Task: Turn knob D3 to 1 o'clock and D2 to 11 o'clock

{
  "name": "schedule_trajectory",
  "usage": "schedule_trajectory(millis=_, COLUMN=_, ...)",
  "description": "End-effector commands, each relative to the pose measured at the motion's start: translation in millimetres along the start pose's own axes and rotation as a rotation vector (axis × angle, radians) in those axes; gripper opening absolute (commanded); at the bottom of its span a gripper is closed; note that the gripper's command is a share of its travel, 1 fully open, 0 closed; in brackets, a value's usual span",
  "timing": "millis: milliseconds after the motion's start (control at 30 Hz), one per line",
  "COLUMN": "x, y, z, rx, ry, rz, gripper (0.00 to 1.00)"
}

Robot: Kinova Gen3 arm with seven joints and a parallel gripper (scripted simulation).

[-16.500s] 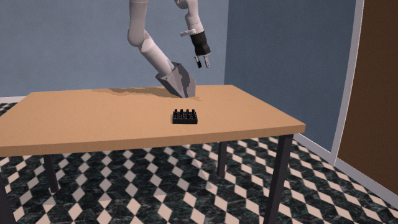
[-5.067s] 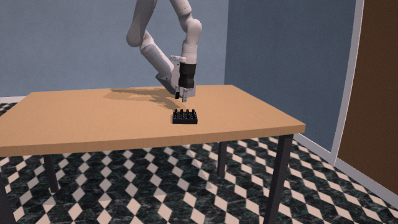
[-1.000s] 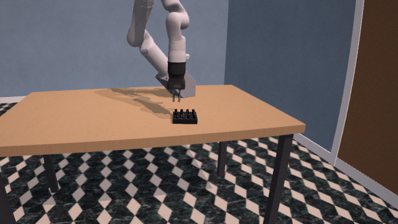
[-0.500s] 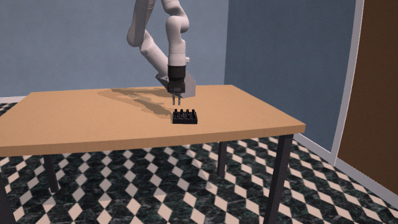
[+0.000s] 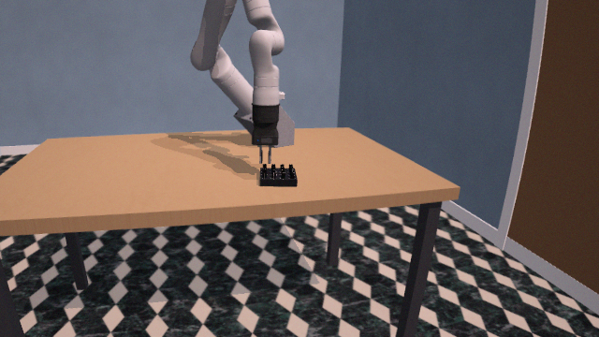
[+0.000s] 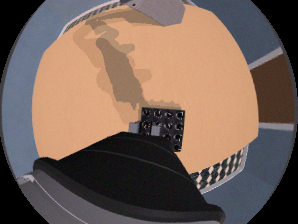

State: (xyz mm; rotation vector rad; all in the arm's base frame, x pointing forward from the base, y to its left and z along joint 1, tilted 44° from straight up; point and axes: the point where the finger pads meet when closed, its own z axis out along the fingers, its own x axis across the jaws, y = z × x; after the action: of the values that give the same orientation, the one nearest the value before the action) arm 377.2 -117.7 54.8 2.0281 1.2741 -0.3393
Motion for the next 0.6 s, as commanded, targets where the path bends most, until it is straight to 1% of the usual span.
schedule_trajectory(millis=0, x=-1.1, y=-0.3, z=3.0, rx=0.001, ry=-0.003, rz=0.0, gripper=0.46)
schedule_trajectory(millis=567, x=-1.1, y=-0.5, z=7.7, rx=0.001, ry=-0.003, rz=0.0, gripper=0.46)
